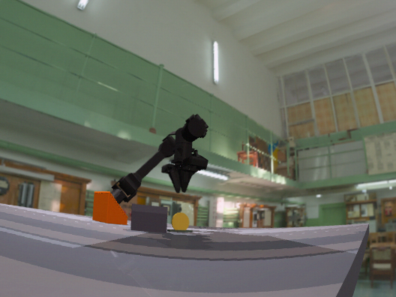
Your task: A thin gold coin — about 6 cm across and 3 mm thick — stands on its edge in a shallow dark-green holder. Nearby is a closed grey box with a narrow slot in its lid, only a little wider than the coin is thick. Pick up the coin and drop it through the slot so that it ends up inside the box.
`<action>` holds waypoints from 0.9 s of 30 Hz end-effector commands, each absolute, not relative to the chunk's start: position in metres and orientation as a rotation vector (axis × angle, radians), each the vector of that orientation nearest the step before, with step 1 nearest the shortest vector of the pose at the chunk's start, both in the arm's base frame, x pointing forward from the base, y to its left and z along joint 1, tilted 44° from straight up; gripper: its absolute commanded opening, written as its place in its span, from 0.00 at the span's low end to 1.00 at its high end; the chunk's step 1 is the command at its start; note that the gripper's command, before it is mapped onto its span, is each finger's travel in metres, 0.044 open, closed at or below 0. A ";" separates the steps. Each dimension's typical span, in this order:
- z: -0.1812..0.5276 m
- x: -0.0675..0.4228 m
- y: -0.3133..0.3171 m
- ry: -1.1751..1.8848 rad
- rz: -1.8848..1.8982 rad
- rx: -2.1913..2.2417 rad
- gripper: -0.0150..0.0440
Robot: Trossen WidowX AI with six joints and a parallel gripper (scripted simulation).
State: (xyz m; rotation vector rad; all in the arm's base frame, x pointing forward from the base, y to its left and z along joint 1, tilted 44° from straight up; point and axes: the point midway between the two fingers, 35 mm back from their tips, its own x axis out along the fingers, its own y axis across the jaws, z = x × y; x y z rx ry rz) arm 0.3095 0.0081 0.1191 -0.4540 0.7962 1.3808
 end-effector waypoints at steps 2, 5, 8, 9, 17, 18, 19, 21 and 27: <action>0.101 0.310 0.028 0.787 1.392 -0.454 0.53; 0.096 0.310 0.033 0.787 1.392 -0.453 0.53; 0.093 0.309 0.037 0.786 1.392 -0.453 0.53; 0.090 0.309 0.042 0.786 1.392 -0.453 0.53; 0.083 0.309 0.049 0.786 1.392 -0.453 0.53; 0.082 0.309 0.051 0.787 1.392 -0.454 0.53; 0.081 0.309 0.052 0.787 1.392 -0.454 0.53; 0.078 0.310 0.054 0.787 1.391 -0.454 0.53; 0.071 0.310 0.060 0.787 1.391 -0.454 0.53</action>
